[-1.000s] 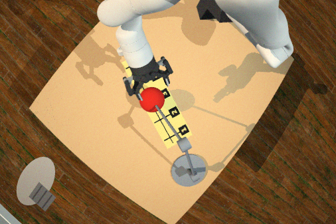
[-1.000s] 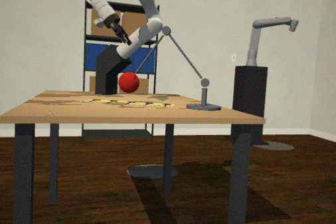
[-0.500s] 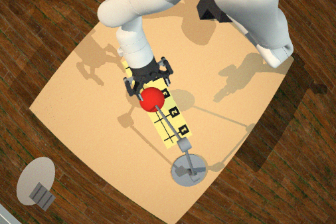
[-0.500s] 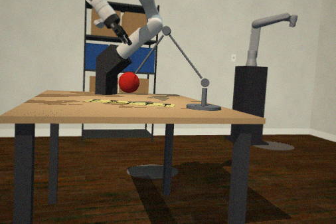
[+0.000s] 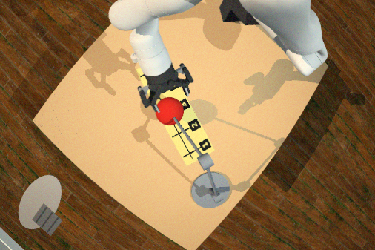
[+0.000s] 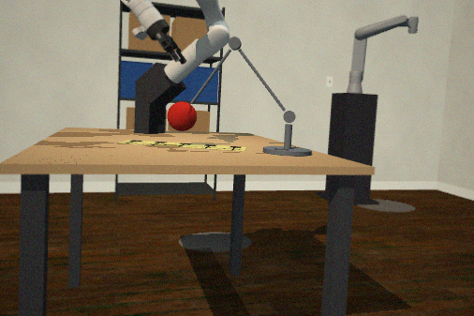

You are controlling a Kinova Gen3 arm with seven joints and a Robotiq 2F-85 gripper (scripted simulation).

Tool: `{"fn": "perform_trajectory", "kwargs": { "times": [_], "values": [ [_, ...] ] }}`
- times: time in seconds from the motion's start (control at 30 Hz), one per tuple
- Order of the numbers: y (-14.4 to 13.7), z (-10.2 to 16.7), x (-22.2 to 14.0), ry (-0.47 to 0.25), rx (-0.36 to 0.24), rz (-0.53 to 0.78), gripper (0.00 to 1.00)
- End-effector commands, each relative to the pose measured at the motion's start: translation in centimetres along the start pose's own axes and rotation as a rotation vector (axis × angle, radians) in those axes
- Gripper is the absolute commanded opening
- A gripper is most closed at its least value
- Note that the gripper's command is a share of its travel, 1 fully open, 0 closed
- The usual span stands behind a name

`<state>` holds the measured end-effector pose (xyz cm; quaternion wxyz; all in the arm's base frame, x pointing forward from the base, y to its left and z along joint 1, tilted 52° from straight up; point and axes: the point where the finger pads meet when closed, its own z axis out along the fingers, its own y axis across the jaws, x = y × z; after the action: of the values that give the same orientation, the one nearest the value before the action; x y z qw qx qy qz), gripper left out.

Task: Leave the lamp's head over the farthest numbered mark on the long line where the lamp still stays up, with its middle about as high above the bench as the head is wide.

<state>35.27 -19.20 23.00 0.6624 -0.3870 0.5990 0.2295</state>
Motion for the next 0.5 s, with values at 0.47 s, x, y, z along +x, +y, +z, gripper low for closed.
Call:
{"fn": "perform_trajectory", "kwargs": {
  "times": [0.47],
  "values": [
    [-0.16,0.1,-0.85,0.077,0.012,0.0,1.0]
  ]
}}
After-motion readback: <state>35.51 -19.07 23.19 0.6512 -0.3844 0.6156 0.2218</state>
